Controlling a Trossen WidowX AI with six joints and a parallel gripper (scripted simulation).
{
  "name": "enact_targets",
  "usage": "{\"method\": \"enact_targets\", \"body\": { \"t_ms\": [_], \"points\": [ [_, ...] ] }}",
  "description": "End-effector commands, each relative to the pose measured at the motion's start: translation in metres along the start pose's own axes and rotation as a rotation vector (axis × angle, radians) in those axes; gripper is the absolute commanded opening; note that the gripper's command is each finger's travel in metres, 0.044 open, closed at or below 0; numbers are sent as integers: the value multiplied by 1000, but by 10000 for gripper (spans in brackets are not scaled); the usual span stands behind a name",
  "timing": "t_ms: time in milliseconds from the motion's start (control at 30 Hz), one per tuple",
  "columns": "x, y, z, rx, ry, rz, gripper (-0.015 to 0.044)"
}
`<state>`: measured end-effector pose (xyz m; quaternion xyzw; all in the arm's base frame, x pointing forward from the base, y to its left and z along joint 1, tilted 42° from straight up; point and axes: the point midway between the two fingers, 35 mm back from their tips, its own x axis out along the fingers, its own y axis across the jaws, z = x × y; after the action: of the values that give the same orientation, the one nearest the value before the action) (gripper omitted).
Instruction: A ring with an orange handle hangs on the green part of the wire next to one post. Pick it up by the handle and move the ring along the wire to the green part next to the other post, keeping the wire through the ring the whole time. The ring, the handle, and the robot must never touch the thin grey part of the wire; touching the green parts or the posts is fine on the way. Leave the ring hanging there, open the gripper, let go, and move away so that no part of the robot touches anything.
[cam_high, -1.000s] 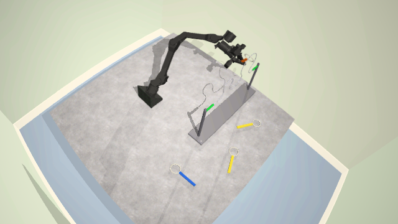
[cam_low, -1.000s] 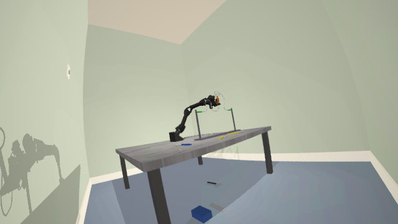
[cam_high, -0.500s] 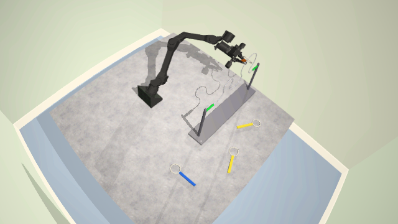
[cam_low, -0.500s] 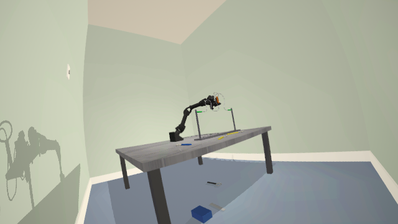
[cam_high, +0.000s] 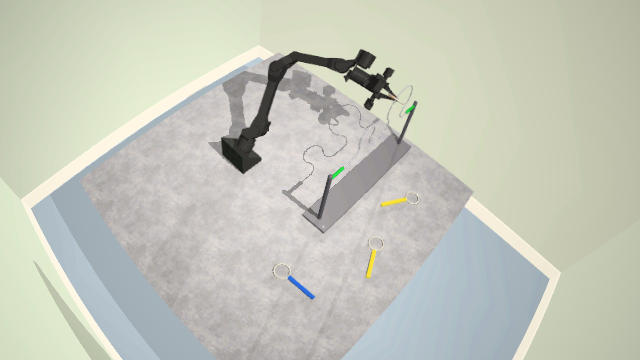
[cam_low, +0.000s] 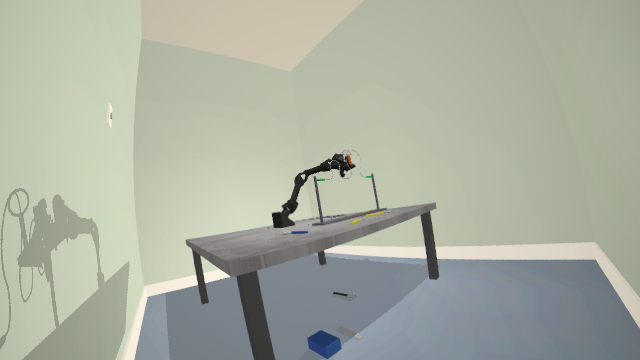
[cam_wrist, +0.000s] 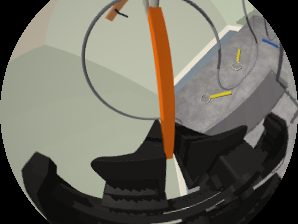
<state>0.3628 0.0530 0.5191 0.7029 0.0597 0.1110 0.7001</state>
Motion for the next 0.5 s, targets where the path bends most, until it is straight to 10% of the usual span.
{"method": "enact_targets", "body": {
  "t_ms": [0, 467],
  "points": [
    [0, 0, 0, 52, -2, 17, -150],
    [0, 7, 1, 212, -8, 88, -150]
  ]
}}
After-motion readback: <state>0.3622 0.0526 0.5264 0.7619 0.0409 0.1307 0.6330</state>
